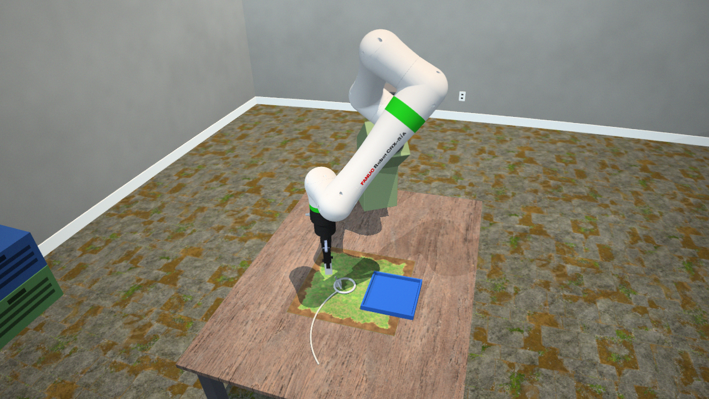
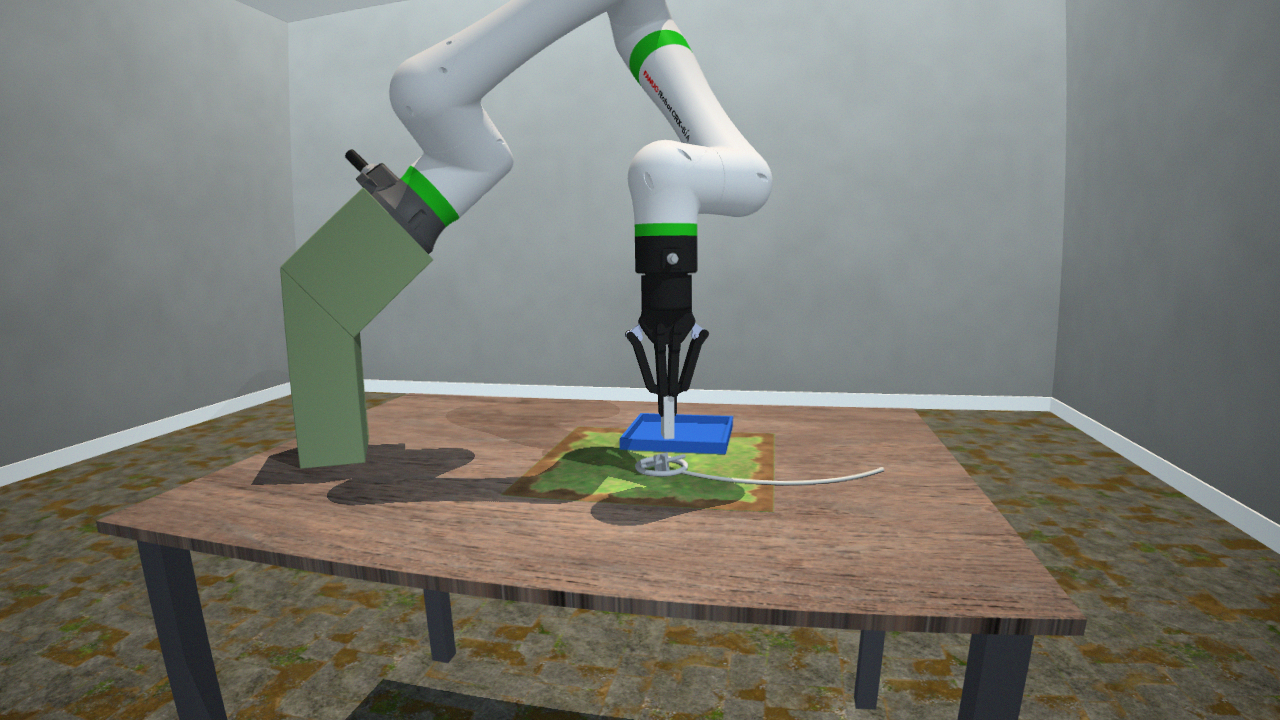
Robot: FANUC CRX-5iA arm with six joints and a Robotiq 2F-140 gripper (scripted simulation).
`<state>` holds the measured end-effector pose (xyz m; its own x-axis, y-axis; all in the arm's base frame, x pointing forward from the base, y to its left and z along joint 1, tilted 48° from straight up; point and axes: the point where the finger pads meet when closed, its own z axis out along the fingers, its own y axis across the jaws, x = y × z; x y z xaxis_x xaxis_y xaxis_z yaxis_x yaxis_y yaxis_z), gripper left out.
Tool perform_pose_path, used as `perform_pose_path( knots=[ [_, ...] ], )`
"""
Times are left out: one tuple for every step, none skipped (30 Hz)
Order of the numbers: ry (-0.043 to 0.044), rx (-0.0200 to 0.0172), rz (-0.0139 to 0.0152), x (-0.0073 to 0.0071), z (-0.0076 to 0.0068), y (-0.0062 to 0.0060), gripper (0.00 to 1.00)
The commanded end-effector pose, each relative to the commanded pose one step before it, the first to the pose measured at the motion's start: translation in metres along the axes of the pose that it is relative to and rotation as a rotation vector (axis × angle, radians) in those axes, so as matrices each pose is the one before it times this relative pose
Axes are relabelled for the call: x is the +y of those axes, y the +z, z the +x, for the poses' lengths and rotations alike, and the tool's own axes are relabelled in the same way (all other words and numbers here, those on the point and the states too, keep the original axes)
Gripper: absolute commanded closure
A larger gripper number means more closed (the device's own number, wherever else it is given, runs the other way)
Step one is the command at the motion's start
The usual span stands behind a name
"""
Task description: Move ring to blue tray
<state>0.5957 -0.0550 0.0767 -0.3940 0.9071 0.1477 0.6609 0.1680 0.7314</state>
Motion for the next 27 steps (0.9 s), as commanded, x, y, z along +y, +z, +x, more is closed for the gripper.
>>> perform_pose_path(
  knots=[
    [-0.00043,-0.00112,-0.00066,0.0004,-0.00056,-0.00059,0.9],
    [0.0,0.0,0.0,0.0,0.0,0.0,0.9],
    [0.0,0.0,0.0,0.0,0.0,0.0,0.9],
    [0.0,0.0,0.0,0.0,0.0,0.0,0.9],
    [0.0,0.0,0.0,0.0,0.0,0.0,0.9],
    [0.0,0.0,0.0,0.0,0.0,0.0,0.9],
    [0.0,0.0,0.0,0.0,0.0,0.0,0.9],
    [0.0,0.0,0.0,0.0,0.0,0.0,0.9],
    [0.0,0.0,0.0,0.0,0.0,0.0,0.9],
    [0.0,0.0,0.0,0.0,0.0,0.0,0.9],
    [0.0,0.0,0.0,0.0,0.0,0.0,0.9],
    [0.0,0.0,0.0,0.0,0.0,0.0,0.9],
    [0.0,0.0,0.0,0.0,0.0,0.0,0.9],
    [0.0,0.0,0.0,0.0,0.0,0.0,0.9],
    [0.0,0.0,0.0,0.0,0.0,0.0,0.9],
    [0.0,0.0,0.0,0.0,0.0,0.0,0.9],
    [0.0,0.0,0.0,0.0,0.0,0.0,0.9],
    [0.0,0.0,0.0,0.0,0.0,0.0,0.9],
    [0.0,0.0,0.0,0.0,0.0,0.0,0.9],
    [0.0,0.0,0.0,0.0,0.0,0.0,0.9],
    [0.0,0.0,0.0,0.0,0.0,0.0,0.9],
    [0.0,0.0,0.0,0.0,0.0,0.0,0.9],
    [0.0,0.0,0.0,0.0,0.0,0.0,0.9],
    [0.0,0.0,0.0,0.0,0.0,0.0,0.9],
    [-0.00106,0.0,0.00002,0.00001,0.00007,0.00001,0.9],
    [-0.0069,-0.00002,0.00012,0.00003,0.00046,0.00003,0.9],
    [-0.01717,-0.00004,0.00029,0.00009,0.00113,0.00008,0.9]
  ],
)
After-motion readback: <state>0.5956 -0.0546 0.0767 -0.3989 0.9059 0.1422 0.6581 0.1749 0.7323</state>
